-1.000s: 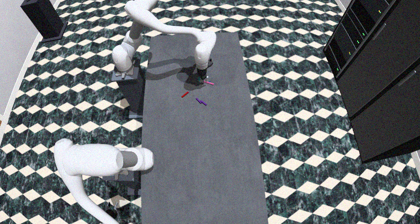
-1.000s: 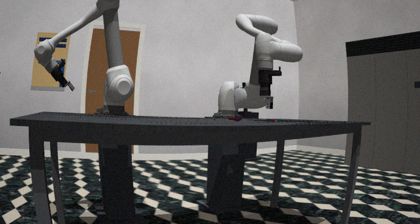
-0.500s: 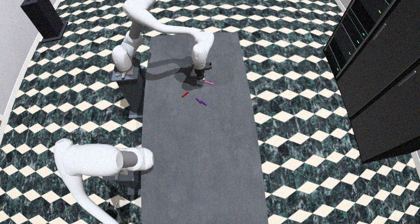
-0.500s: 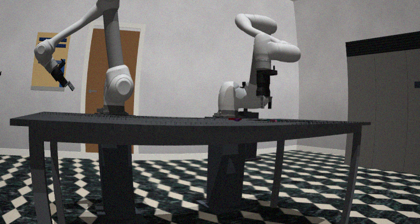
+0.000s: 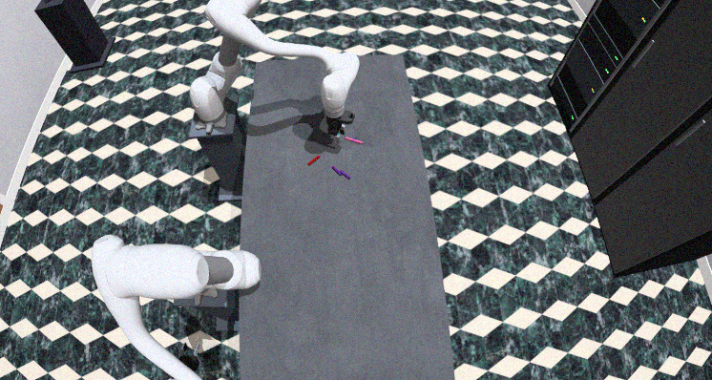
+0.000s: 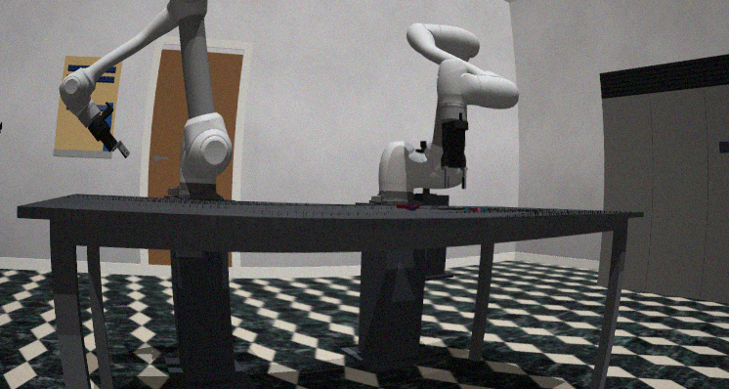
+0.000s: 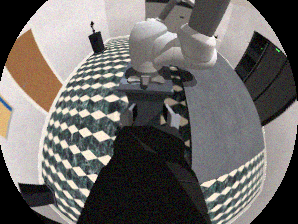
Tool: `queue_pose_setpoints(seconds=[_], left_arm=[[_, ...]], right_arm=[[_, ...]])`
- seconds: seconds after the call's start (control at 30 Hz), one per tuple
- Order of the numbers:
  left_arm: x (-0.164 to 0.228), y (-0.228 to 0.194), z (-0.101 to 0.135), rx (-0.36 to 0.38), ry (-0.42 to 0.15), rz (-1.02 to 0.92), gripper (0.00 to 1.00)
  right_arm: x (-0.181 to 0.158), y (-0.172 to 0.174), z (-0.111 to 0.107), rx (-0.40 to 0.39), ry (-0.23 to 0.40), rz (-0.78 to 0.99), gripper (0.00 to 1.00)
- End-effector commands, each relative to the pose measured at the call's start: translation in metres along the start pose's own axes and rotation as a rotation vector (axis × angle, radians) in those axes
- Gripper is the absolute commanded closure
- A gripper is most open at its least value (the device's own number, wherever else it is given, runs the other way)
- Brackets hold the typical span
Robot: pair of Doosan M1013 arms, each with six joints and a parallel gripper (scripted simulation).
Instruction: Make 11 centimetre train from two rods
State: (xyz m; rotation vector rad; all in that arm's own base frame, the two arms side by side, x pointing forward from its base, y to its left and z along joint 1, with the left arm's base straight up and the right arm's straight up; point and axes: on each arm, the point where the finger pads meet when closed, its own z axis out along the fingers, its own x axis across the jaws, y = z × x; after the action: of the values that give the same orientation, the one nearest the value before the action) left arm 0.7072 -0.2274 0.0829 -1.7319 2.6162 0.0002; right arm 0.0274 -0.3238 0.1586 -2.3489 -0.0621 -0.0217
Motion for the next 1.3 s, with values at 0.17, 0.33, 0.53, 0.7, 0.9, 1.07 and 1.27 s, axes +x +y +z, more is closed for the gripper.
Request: queue_pose_setpoints(seconds=[0.17, 0.33, 0.53, 0.7, 0.9, 1.07, 1.27], left_arm=[[0.015, 0.014, 0.001, 0.004, 0.006, 0.342, 0.0], [0.02, 0.02, 0.001, 0.004, 0.006, 0.482, 0.0], [0.027, 0.03, 0.001, 0.005, 0.006, 0.698, 0.0], [0.032, 0.039, 0.001, 0.005, 0.005, 0.873, 0.0], [0.037, 0.048, 0.001, 0.006, 0.005, 1.04, 0.0], [0.038, 0.053, 0.002, 0.005, 0.006, 1.114, 0.0], [0.038, 0.054, 0.003, 0.002, 0.005, 1.139, 0.0]], right_arm=[[0.002, 0.0, 0.0, -0.007, 0.011, 0.006, 0.0], [0.002, 0.0, 0.0, -0.007, 0.011, 0.006, 0.0], [0.002, 0.0, 0.0, -0.007, 0.011, 0.006, 0.0], [0.002, 0.0, 0.0, -0.007, 0.011, 0.006, 0.0], [0.002, 0.0, 0.0, -0.007, 0.011, 0.006, 0.0], [0.002, 0.0, 0.0, -0.007, 0.011, 0.006, 0.0], [0.002, 0.0, 0.0, -0.007, 0.011, 0.006, 0.0]])
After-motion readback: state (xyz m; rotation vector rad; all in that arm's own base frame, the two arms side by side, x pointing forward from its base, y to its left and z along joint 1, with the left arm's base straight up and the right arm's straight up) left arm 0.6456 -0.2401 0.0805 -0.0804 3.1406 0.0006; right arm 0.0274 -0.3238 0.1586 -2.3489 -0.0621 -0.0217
